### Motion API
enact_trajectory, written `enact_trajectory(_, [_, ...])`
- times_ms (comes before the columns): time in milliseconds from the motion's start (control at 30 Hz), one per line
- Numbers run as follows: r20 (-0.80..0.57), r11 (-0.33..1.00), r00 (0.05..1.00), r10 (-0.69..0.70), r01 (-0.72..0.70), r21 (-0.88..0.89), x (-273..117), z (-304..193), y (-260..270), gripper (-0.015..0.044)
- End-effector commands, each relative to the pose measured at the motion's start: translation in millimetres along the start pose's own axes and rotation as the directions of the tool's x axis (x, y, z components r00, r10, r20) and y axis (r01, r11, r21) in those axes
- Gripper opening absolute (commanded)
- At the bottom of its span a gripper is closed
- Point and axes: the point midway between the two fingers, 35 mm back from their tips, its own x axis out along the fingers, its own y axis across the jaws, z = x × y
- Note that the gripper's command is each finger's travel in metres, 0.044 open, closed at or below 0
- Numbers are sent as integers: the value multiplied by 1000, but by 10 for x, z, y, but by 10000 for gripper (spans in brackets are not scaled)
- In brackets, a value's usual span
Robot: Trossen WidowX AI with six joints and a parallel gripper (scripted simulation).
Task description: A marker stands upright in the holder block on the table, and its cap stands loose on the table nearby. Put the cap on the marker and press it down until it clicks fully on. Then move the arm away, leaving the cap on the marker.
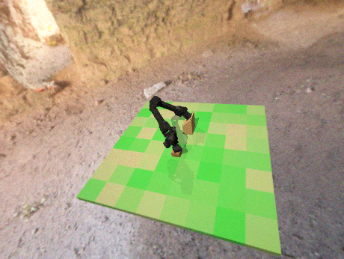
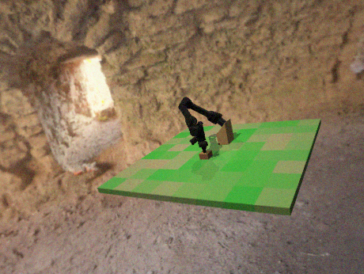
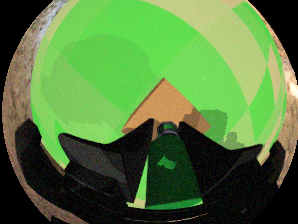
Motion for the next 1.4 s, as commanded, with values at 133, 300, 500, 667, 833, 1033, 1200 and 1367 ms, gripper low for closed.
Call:
enact_trajectory(133, [-2, 1000, 1000, -3, 3, -3, 9, -10, 0, 184])
enact_trajectory(300, [-2, 1000, 1000, -3, 3, -3, 9, -10, 0, 315])
enact_trajectory(500, [-2, 1000, 1000, -2, 2, -3, -22, -9, 6, 440])
enact_trajectory(667, [-4, 1000, 1000, 10, -10, -4, -731, -11, 44, 440])
enact_trajectory(833, [-4, 1000, 1000, 10, -10, -4, -764, -11, 41, 440])
enact_trajectory(1033, [-11, 931, 1000, 2, -6, -366, -831, -23, 9, 309])
enact_trajectory(1200, [-19, 631, 1000, -10, -8, -776, -924, -38, -40, 177])
enact_trajectory(1367, [-20, 575, 1000, -12, -10, -818, -936, -40, -47, 46])
